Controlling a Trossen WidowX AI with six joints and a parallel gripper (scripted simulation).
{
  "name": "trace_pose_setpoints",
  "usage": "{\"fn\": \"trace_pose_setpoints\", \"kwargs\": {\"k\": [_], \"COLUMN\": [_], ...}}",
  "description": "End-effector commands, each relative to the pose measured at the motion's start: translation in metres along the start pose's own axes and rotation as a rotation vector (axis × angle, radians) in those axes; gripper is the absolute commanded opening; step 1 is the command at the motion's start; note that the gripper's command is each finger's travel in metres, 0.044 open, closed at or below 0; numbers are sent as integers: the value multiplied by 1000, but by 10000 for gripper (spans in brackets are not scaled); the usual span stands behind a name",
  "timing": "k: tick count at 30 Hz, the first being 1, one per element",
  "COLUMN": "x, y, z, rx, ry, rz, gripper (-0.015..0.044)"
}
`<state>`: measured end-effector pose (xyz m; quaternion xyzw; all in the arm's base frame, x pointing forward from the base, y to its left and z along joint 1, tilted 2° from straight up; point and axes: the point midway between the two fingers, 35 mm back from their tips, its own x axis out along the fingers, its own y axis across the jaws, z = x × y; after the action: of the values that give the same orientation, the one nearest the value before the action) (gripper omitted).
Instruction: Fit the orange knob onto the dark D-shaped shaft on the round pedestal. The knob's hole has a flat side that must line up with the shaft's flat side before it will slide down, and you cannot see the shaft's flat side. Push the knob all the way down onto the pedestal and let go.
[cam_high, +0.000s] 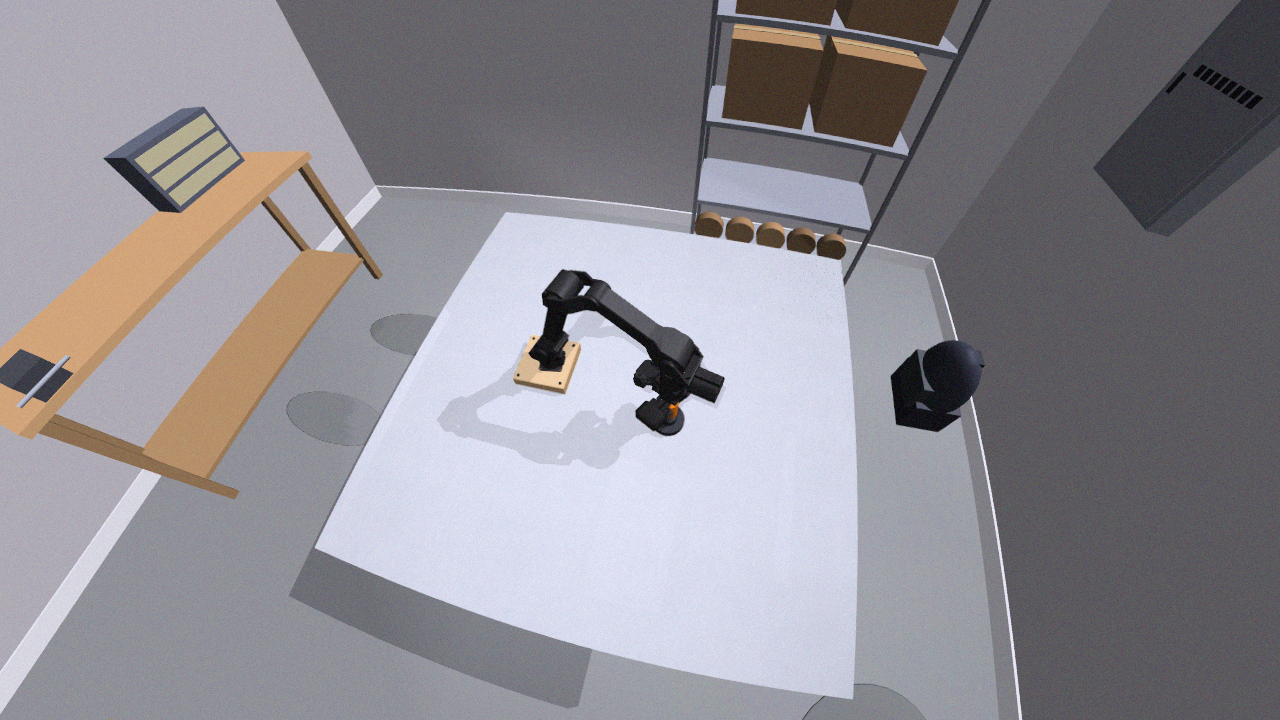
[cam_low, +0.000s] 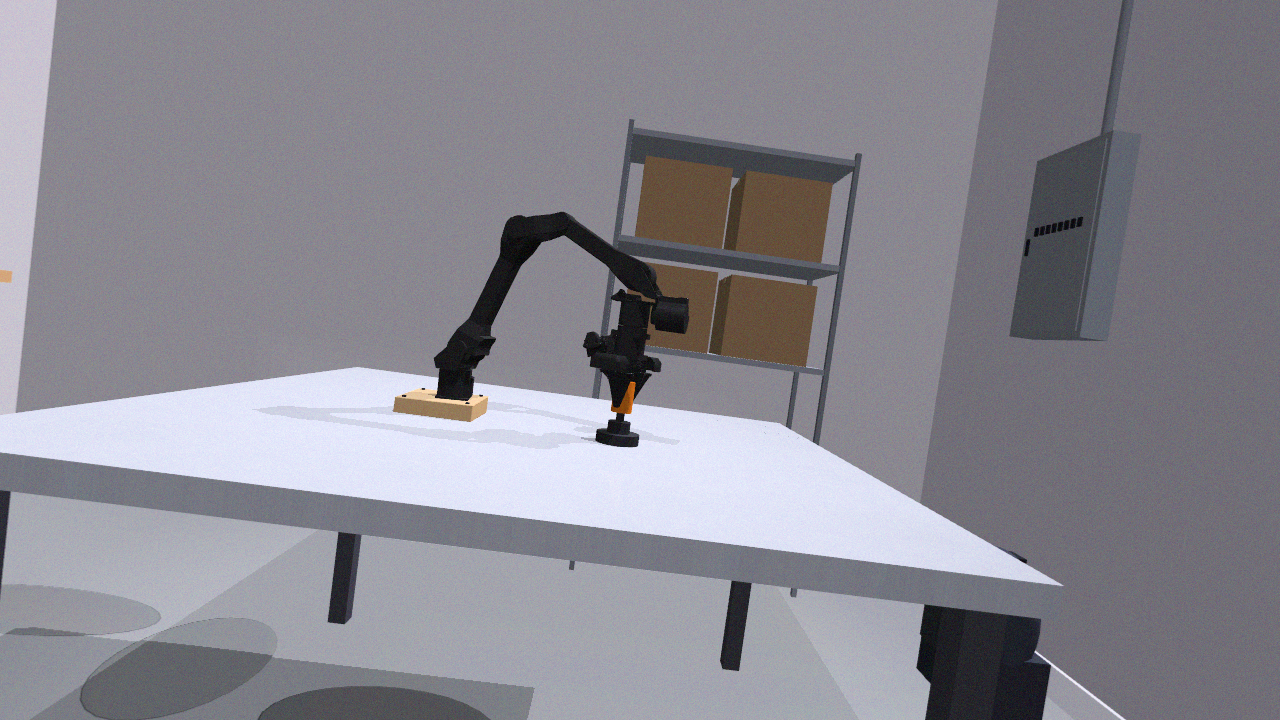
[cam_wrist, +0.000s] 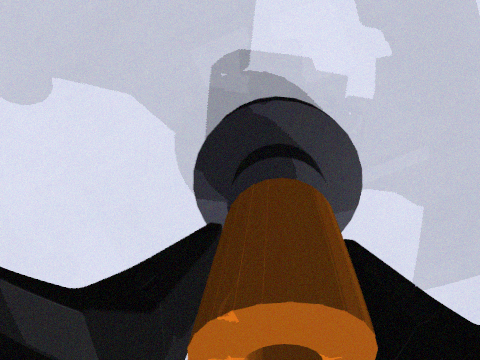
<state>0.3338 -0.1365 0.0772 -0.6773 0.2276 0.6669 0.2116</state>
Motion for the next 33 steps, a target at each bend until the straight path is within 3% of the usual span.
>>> {"fn": "trace_pose_setpoints", "kwargs": {"k": [1, 8, 33], "x": [-3, -3, -3], "y": [1, 0, 1], "z": [-1, -1, -1], "rx": [-4, 178, 1917], "ry": [3, 4, 7], "rz": [5, 4, 0], "gripper": [0, 0, 0]}}
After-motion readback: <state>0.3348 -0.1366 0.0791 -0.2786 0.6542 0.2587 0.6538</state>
